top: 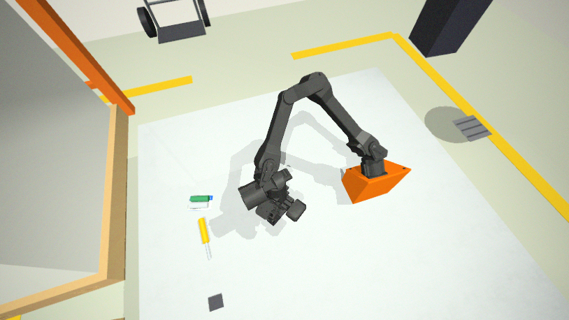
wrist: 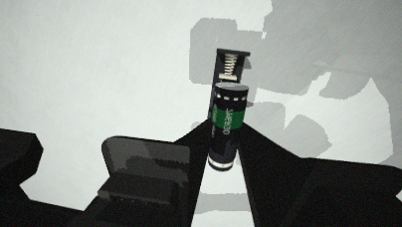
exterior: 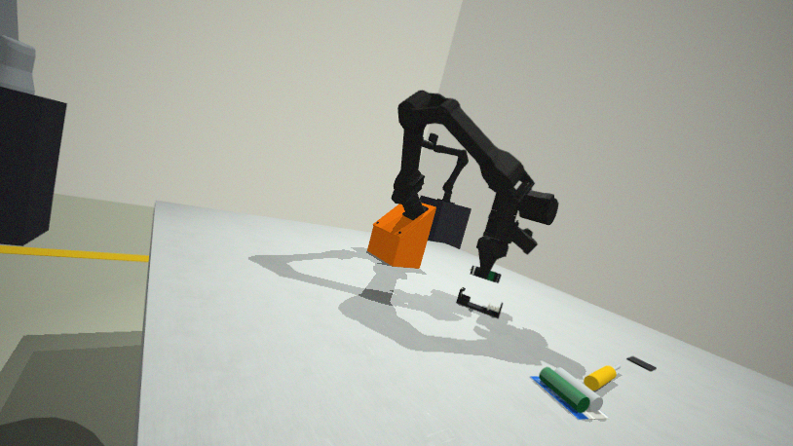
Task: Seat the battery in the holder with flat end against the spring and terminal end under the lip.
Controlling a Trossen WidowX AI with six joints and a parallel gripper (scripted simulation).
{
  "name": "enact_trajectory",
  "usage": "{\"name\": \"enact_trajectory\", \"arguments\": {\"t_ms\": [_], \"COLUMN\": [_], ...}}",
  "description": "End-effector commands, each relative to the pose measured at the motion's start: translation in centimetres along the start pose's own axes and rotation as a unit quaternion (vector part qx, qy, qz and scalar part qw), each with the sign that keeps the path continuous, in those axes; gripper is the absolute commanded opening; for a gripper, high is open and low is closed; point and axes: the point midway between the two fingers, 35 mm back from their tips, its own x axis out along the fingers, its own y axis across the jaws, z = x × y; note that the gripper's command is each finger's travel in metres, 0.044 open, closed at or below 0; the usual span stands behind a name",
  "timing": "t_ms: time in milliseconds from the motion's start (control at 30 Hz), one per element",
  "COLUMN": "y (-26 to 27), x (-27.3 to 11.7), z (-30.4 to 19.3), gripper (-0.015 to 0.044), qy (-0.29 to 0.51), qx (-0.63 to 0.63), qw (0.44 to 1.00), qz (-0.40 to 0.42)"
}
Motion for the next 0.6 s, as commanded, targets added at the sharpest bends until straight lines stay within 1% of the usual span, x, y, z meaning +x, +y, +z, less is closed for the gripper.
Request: {"name": "enact_trajectory", "arguments": {"t_ms": [0,167,567], "y": [0.1,0.0,-0.1], "x": [-0.3,-0.1,2.7], "z": [0.4,0.4,-0.2], "gripper": [0.0074,0.0074,0.0074], "qy": [-0.002,0.004,0.097], "qx": [0.027,0.029,0.028], "qw": [1.0,1.0,0.995], "qz": [0.0,0.001,0.005]}}
